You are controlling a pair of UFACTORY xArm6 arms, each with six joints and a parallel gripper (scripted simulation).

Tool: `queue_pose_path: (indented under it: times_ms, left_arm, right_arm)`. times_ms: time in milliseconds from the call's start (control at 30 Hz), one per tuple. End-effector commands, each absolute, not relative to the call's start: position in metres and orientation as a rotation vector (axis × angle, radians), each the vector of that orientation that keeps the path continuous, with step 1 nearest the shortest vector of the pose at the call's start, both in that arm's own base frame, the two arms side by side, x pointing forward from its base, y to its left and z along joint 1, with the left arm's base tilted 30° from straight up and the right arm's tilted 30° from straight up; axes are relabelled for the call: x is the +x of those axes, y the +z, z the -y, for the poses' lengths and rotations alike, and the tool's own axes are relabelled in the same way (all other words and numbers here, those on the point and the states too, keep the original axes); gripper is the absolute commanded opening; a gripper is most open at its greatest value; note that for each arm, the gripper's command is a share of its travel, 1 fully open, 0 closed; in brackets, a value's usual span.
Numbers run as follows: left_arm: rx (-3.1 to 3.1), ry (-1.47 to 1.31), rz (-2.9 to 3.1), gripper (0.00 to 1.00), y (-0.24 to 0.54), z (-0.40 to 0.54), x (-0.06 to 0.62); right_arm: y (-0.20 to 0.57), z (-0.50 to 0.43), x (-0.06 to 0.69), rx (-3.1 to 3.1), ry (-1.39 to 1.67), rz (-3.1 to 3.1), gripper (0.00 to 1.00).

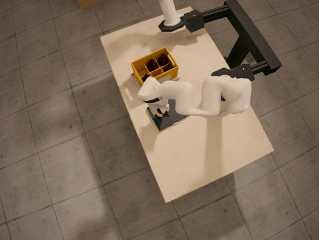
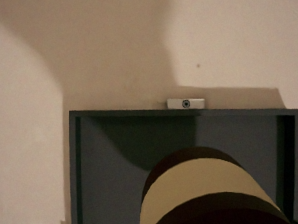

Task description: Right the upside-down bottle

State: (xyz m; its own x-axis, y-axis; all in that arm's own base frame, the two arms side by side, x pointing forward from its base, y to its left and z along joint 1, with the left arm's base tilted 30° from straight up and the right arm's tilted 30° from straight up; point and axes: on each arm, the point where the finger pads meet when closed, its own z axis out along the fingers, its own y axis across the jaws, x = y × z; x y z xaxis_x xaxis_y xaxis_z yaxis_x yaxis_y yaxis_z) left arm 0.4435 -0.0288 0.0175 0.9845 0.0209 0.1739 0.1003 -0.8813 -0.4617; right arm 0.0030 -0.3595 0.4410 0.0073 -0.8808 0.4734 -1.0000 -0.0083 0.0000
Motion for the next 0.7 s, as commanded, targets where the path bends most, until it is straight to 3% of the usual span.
queue_pose_path:
  times_ms: [0, 667]
  left_arm:
    - [-2.643, -0.229, 0.085, 0.86, 0.017, 0.029, 0.438]
    - [-2.643, -0.229, 0.085, 0.86, 0.000, 0.025, 0.404]
  right_arm:
    - [0.443, 0.360, 0.003, 1.952, 0.496, 1.936, 1.00]
    - [0.443, 0.360, 0.003, 1.952, 0.496, 1.936, 1.00]
